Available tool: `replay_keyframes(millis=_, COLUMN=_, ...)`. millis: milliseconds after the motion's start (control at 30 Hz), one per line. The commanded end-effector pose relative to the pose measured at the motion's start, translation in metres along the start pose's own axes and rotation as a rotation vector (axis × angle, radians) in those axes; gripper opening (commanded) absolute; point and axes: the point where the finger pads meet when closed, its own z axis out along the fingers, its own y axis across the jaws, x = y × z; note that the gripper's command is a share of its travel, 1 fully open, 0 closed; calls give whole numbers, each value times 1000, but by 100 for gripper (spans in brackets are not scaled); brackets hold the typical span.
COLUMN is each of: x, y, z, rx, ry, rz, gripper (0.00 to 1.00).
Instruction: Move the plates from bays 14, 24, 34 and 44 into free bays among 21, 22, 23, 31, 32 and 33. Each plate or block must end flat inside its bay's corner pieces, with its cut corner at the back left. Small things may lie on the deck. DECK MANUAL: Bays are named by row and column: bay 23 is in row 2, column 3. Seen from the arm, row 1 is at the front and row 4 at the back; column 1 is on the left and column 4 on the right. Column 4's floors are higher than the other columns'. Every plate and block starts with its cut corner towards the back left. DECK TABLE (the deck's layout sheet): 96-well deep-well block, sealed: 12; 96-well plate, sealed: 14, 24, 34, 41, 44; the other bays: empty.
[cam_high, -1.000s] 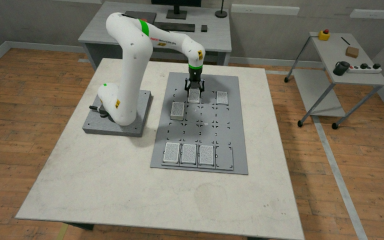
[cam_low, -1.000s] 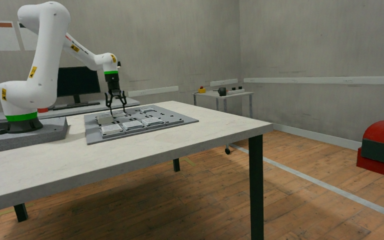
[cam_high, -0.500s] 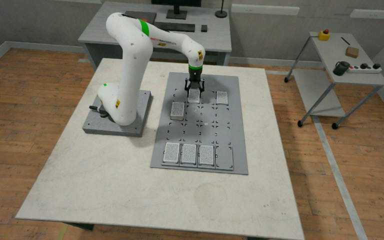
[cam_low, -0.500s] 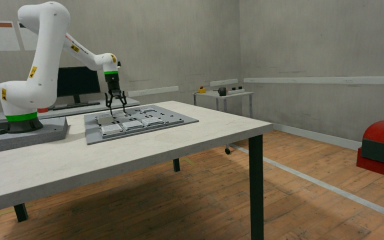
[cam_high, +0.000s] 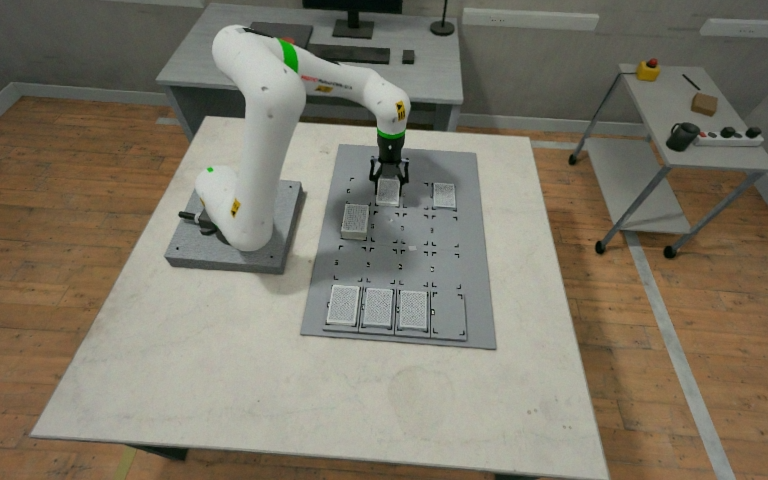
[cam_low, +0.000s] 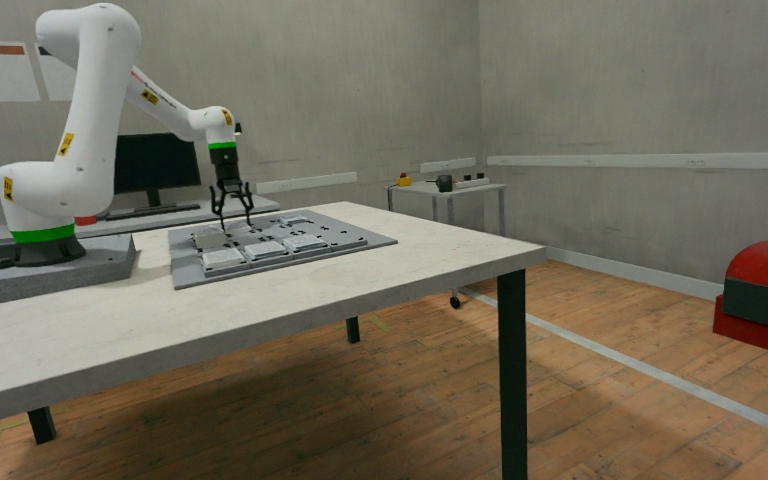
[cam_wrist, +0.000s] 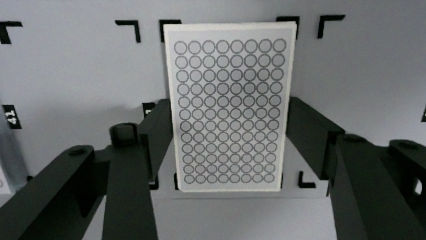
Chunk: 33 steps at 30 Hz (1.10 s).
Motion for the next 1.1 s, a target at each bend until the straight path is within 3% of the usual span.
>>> replay_keyframes(millis=0, x=0, y=-1, z=-1, rx=2, ry=-1, rz=0, gripper=10)
replay_keyframes(millis=167, x=0, y=-1, z=-1, rx=2, ry=-1, rz=0, gripper=10)
replay_keyframes(millis=200, x=0, y=-1, z=-1, rx=2, ry=-1, rz=0, gripper=70)
replay_keyframes(millis=1067, x=0, y=-1, z=-1, rx=2, ry=-1, rz=0, gripper=70)
